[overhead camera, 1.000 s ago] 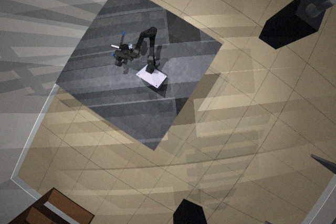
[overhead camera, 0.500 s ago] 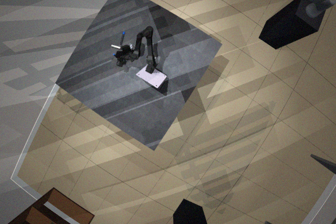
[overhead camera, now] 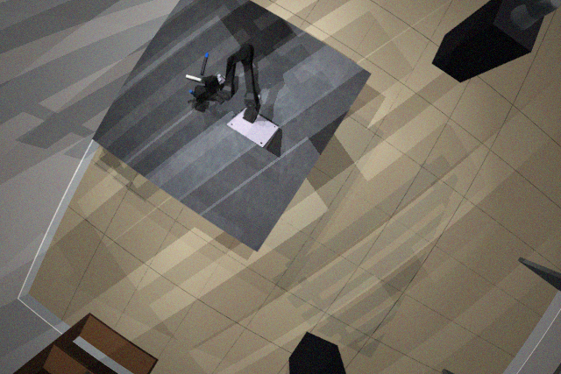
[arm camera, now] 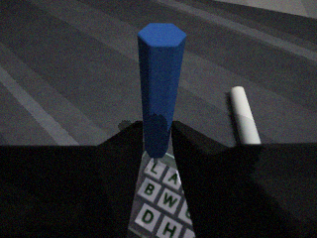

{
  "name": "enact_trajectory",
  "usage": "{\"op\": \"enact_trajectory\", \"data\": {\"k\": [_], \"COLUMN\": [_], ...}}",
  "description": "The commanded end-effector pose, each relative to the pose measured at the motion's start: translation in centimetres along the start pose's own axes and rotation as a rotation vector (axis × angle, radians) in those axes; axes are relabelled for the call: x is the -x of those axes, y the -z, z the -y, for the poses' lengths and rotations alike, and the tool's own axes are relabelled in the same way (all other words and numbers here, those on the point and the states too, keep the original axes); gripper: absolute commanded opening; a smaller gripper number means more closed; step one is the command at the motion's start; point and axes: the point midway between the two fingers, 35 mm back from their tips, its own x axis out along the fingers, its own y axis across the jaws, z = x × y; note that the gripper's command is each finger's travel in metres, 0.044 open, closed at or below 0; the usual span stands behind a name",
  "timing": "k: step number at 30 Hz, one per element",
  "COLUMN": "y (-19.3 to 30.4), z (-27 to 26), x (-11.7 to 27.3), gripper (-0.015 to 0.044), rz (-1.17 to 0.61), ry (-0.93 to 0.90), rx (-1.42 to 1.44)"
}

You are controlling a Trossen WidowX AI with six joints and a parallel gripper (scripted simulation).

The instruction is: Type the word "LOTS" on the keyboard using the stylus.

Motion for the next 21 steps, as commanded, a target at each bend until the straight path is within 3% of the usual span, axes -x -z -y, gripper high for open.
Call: {"op": "enact_trajectory", "data": {"k": [1,21], "y": [0.18,0.92], "z": [-0.15,-0.14], "x": [-0.08,-0.49], "gripper": [0.0081,0.0081], "rz": [0.0,-0.001], "ry": [-0.005,-0.005], "rx": [0.006,0.006]}}
